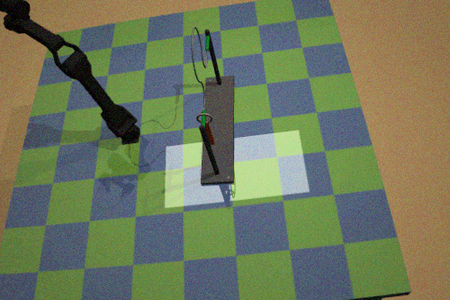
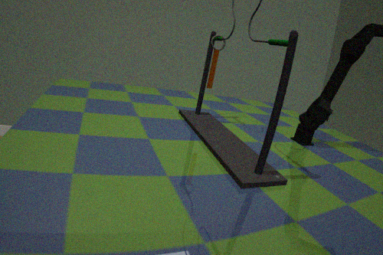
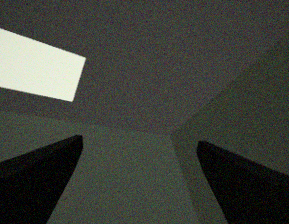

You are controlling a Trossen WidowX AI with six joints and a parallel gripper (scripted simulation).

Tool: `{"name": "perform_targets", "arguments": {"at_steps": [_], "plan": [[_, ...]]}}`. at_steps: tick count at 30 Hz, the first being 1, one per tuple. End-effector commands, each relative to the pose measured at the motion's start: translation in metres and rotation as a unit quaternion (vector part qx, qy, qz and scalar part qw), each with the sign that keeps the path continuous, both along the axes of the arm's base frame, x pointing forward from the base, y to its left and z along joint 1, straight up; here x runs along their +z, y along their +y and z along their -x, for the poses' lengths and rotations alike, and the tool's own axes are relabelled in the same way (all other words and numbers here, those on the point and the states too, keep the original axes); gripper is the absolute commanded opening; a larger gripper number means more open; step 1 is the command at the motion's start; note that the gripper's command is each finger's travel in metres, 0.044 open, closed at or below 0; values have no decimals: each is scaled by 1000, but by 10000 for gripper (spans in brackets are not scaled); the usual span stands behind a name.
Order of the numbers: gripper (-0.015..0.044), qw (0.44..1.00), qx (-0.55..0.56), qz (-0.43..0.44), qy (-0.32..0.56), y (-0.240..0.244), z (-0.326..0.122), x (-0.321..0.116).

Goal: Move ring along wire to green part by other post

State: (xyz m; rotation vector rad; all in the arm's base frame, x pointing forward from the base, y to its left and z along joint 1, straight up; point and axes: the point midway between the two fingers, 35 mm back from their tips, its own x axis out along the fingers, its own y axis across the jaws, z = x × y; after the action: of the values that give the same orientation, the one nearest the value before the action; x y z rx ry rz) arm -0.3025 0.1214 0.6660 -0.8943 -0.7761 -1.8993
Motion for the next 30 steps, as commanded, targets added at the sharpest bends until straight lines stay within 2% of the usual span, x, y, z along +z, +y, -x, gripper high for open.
{"name": "perform_targets", "arguments": {"at_steps": [1,9,22,30], "plan": [[374,1000,-1,1,-1,1,0,0],[164,995,-81,52,-37,58,-5,-10],[160,945,-259,174,-100,180,-53,-50],[160,874,-392,255,-128,251,-121,-90]]}}
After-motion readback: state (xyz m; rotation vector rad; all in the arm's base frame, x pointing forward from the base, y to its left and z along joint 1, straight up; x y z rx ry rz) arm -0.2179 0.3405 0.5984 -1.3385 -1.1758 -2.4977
